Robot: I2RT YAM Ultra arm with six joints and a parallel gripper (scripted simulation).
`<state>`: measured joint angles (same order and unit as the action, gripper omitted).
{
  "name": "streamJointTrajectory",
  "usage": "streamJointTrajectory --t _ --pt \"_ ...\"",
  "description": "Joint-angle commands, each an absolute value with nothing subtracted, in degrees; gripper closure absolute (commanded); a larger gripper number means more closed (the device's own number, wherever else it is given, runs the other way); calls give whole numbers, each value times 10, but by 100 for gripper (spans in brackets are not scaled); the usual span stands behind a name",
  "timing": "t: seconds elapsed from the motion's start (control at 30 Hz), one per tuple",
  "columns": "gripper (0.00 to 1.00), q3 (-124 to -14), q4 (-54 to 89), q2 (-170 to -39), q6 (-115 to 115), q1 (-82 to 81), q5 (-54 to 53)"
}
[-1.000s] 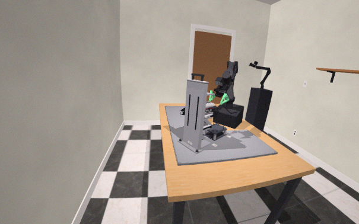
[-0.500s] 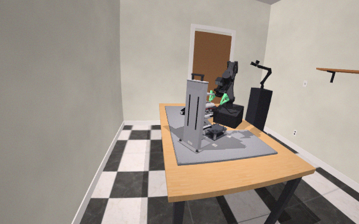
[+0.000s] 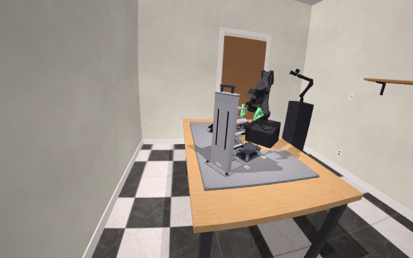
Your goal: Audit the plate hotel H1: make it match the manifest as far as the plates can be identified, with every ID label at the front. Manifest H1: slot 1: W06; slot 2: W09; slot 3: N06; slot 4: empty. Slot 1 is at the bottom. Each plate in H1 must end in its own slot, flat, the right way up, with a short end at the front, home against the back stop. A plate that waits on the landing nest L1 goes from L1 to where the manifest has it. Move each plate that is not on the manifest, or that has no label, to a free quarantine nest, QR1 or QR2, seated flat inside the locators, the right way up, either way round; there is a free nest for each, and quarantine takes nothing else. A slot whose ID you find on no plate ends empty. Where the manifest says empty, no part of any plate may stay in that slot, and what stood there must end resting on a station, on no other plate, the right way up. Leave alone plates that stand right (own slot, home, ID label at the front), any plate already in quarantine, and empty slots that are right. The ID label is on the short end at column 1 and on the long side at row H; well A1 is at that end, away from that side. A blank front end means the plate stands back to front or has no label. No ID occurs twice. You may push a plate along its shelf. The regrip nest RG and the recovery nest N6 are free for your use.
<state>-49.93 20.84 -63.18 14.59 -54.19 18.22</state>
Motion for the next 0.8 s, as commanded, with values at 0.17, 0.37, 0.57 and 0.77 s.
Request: streamJointTrajectory --t 0.17,0.37,0.57,0.77 --pt "0 -487 217 -606 152 -553 190" --pt "0 -472 227 -583 159 -566 201" --pt "0 -457 237 -562 167 -579 211" --pt "0 -445 211 -570 166 -572 212"
